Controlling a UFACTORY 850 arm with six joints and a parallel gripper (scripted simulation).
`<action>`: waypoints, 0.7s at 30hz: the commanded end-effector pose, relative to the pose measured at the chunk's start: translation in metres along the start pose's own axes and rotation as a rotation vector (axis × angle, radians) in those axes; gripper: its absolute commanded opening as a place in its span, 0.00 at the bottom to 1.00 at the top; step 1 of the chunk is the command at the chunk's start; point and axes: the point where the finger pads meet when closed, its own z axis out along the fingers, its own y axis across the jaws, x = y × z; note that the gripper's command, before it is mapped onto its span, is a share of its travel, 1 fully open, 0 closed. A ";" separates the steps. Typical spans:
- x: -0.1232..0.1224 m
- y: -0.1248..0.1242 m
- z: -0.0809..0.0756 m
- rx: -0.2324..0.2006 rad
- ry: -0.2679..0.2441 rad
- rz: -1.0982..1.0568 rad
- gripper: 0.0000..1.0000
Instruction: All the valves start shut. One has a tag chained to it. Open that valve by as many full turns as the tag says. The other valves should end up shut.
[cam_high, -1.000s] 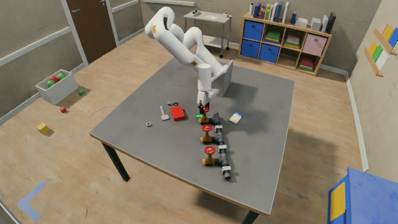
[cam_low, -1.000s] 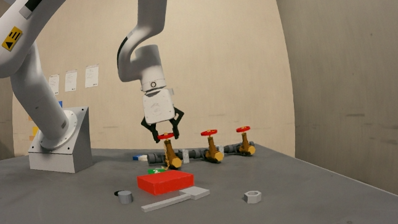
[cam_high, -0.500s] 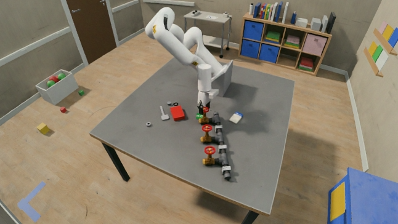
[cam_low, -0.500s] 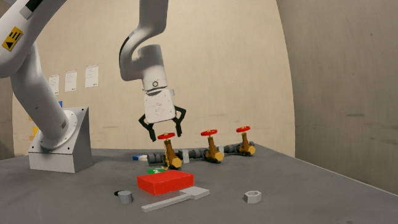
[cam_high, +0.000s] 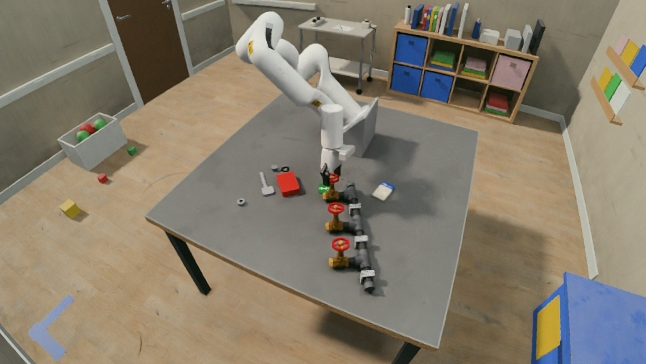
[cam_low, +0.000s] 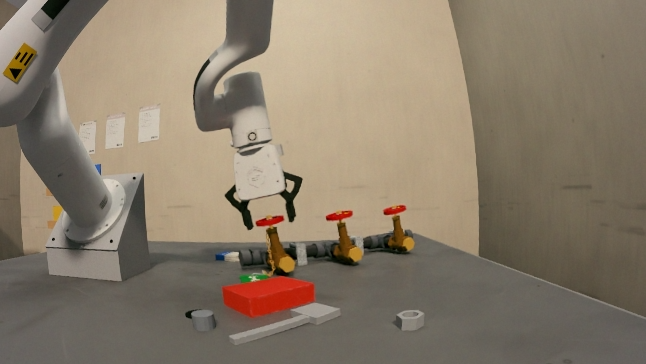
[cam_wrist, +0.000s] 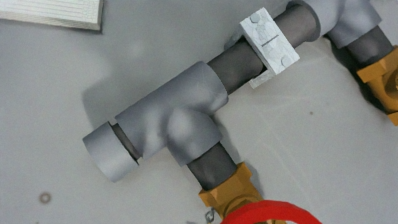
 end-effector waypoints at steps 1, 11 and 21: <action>0.000 0.001 0.000 -0.001 0.001 0.001 1.00; 0.000 0.001 0.000 -0.001 0.001 0.061 1.00; 0.000 0.001 0.000 -0.001 0.001 0.438 1.00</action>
